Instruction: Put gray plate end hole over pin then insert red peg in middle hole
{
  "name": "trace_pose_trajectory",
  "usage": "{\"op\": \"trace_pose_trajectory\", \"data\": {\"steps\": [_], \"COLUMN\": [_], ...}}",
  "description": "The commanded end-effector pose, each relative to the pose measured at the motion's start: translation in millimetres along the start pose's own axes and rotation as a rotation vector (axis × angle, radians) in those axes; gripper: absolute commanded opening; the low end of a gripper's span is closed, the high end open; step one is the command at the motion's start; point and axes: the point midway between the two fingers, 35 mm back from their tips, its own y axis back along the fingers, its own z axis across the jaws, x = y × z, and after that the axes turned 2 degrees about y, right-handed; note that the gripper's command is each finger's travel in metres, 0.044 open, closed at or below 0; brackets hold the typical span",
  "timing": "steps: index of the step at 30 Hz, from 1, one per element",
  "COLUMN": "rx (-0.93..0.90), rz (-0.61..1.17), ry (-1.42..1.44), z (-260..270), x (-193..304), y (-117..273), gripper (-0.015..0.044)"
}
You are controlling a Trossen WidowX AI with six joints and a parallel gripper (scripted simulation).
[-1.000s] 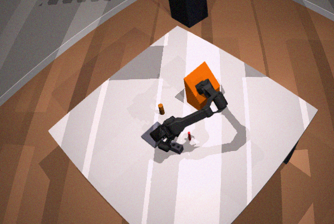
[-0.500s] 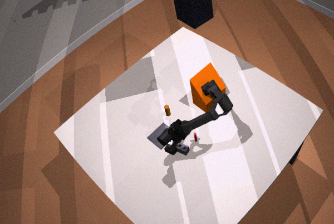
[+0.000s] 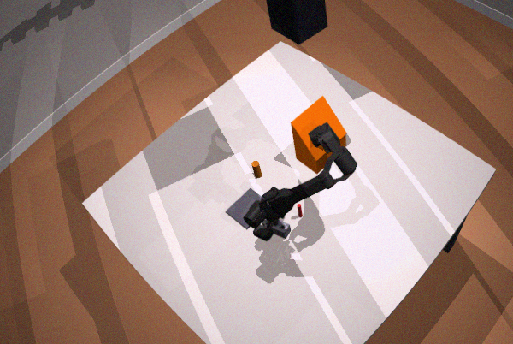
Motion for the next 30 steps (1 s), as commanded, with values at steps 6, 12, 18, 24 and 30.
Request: {"op": "trace_pose_trajectory", "data": {"steps": [6, 12, 18, 24, 30], "rx": [0.007, 0.007, 0.007, 0.007, 0.007], "rz": [0.003, 0.004, 0.004, 0.004, 0.004], "ry": [-0.011, -0.011, -0.011, -0.011, -0.011], "z": [-4.0, -4.1, -4.1, -4.1, -4.1], "x": [0.1, 0.3, 0.3, 0.3, 0.3], "y": [-17.6, -19.8, -19.8, -19.8, -19.8], "gripper": [0.044, 0.0361, 0.0204, 0.0085, 0.0045]}}
